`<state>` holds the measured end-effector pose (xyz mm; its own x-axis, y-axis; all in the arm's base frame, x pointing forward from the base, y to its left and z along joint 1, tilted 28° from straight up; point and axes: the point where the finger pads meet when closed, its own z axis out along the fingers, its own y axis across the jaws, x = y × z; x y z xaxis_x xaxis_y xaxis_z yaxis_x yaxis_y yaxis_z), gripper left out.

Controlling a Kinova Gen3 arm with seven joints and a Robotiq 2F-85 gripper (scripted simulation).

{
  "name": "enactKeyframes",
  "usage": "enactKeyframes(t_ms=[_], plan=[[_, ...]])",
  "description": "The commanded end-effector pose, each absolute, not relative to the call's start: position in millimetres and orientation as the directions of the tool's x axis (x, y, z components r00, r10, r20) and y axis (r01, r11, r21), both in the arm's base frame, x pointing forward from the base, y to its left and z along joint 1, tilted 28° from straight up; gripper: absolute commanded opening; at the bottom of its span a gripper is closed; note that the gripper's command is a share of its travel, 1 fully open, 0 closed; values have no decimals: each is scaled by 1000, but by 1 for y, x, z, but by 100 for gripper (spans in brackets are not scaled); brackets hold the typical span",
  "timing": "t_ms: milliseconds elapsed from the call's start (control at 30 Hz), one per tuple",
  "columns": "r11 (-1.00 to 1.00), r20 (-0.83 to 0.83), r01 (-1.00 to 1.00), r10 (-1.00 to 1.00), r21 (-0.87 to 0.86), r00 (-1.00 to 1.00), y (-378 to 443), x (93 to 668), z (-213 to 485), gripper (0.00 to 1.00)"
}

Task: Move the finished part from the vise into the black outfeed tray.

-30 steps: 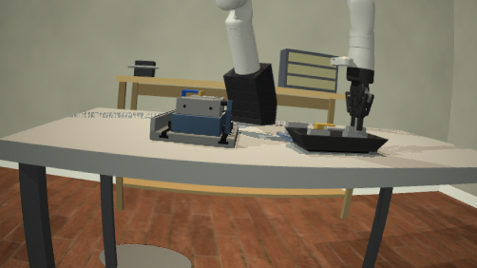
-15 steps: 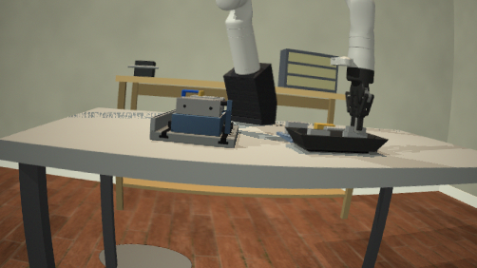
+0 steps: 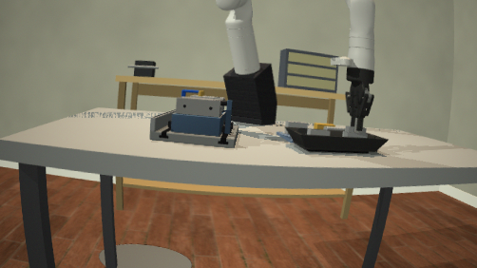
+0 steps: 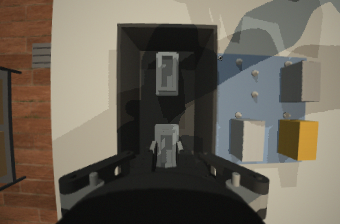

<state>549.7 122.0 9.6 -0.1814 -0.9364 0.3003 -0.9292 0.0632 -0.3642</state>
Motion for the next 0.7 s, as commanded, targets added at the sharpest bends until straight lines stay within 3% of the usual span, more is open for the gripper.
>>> enactKeyframes(t_ms=[0, 667], plan=[[63, 299, -929, -937, -365, -181, 122, 550, 10, 0], [63, 299, -929, -937, -365, -181, 120, 553, 2, 0]])
